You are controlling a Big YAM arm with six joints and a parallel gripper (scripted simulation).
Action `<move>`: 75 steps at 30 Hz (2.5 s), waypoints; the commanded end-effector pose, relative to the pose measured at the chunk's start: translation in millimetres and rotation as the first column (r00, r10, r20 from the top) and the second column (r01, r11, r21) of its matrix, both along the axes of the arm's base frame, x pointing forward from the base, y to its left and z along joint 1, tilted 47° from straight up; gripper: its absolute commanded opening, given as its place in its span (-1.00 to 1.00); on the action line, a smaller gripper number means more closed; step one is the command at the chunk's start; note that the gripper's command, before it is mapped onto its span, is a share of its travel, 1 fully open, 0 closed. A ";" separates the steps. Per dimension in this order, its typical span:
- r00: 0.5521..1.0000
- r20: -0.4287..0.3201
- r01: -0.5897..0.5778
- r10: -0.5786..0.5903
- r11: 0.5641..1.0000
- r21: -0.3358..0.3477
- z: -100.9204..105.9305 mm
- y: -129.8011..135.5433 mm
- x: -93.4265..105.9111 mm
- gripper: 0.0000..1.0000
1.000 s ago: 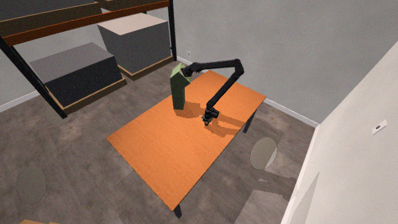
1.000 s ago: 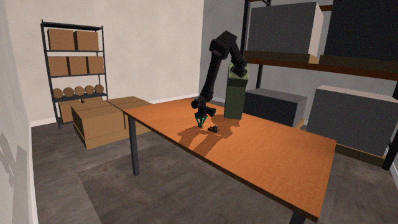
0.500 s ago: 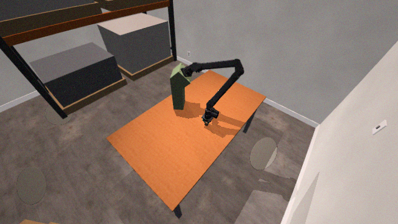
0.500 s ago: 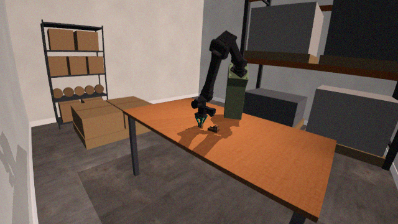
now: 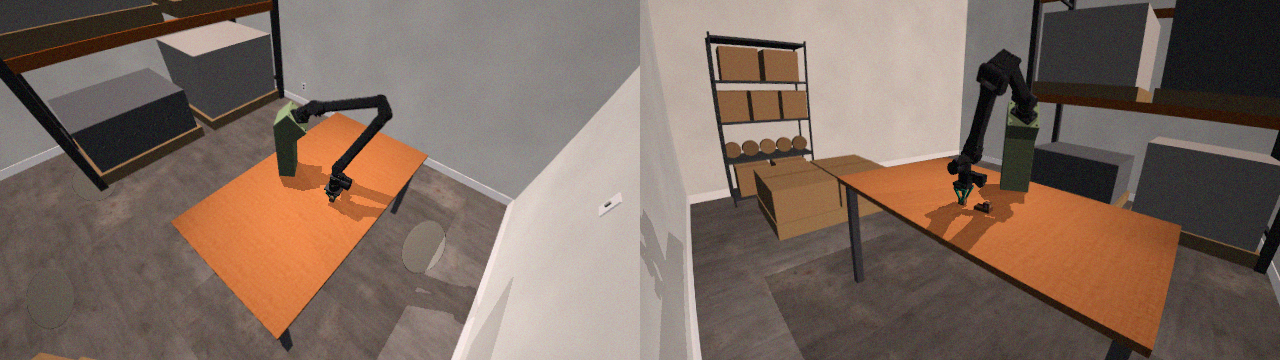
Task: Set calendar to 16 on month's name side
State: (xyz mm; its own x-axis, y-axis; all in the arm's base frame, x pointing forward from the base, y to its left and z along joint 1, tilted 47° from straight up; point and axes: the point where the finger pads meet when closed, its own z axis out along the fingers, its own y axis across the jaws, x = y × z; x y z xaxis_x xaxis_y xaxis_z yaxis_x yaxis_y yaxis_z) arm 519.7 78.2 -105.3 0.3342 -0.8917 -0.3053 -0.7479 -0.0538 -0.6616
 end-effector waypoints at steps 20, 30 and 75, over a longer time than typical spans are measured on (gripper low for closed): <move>1.000 0.006 -0.013 0.013 1.000 0.005 8.1 10.5 1.7 -0.44; 1.000 0.005 -0.012 0.012 1.000 0.005 6.3 10.6 2.6 -0.44; 1.000 -0.013 -0.011 0.011 1.000 0.007 -4.3 11.2 -2.0 -0.44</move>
